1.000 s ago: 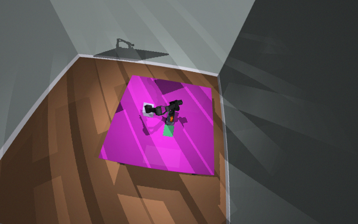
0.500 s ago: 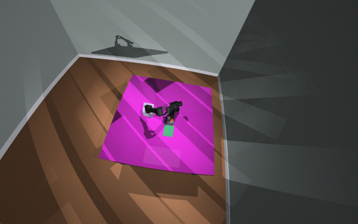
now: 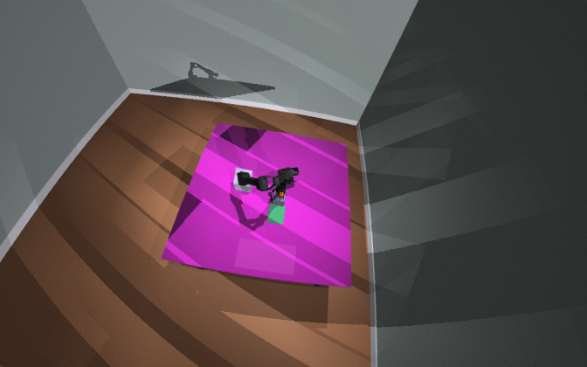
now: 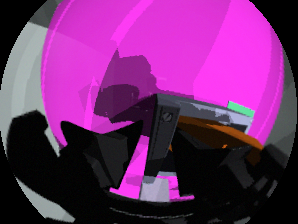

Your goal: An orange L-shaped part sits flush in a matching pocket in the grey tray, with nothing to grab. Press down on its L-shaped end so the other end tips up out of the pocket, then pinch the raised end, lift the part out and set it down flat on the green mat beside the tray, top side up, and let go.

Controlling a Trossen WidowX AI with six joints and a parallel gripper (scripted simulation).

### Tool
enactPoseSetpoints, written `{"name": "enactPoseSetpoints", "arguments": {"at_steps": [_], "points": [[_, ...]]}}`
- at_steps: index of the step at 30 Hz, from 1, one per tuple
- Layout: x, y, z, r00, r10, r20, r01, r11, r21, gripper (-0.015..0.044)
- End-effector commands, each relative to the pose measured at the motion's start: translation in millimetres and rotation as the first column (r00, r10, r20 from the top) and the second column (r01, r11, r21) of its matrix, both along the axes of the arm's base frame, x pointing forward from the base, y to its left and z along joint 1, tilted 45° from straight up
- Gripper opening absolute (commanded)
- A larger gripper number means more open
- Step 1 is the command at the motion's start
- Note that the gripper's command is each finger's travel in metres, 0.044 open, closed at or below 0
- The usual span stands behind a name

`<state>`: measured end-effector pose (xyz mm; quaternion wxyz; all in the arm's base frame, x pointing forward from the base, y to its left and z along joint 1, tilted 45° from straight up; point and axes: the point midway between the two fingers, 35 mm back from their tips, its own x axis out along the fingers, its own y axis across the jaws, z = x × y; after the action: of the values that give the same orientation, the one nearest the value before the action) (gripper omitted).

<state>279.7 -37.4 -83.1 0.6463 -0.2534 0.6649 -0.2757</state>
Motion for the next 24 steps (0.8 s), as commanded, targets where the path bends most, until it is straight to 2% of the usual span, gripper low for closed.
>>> {"name": "enactPoseSetpoints", "arguments": {"at_steps": [1, 24], "points": [[-1.3, -3.4, 0.5, 1.0, 0.0, -0.004, 0.0, 1.0, -0.012, 0.018], [0.2, 17.2, 4.1, 1.0, 0.0, -0.004, 0.0, 1.0, -0.011, 0.018]]}}
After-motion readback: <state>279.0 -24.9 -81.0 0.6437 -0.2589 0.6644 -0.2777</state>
